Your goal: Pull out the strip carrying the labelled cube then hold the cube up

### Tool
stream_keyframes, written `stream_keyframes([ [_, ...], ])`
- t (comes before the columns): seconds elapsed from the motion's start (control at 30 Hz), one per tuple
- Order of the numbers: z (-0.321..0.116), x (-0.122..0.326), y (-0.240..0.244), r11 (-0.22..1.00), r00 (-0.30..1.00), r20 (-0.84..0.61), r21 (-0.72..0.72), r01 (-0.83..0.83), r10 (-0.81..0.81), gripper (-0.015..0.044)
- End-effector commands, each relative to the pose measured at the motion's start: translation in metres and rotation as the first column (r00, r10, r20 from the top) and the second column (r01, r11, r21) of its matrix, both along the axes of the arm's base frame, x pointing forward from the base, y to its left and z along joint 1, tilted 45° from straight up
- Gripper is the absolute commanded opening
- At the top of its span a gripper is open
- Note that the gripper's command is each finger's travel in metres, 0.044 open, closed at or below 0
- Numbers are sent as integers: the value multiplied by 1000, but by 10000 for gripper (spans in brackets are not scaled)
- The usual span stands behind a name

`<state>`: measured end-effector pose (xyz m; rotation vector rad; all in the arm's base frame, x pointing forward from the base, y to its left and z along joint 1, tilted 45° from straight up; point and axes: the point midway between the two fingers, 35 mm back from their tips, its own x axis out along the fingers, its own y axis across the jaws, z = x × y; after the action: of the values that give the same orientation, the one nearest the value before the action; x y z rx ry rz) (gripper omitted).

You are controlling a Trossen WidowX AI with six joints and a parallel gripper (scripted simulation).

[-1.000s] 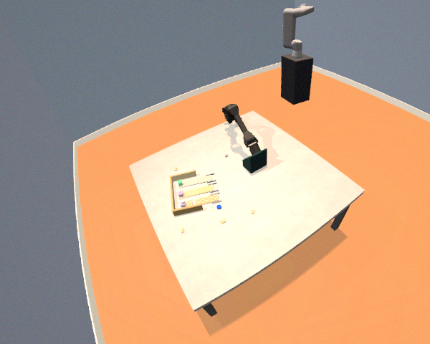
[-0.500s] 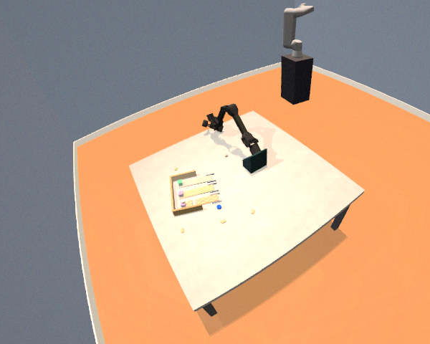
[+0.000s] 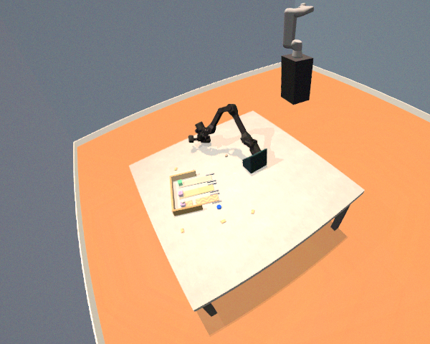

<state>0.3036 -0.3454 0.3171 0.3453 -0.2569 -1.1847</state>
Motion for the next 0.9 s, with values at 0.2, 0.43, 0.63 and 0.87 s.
stream_keyframes([
  [0.2,-72,78,135,962,908,-321,35,-271,268,400],
  [0.43,-124,94,248,875,714,-558,43,-483,422,400],
  [0.63,-165,77,341,749,482,-745,37,-661,462,400],
  [0.87,-207,27,429,543,211,-907,22,-840,363,400],
])
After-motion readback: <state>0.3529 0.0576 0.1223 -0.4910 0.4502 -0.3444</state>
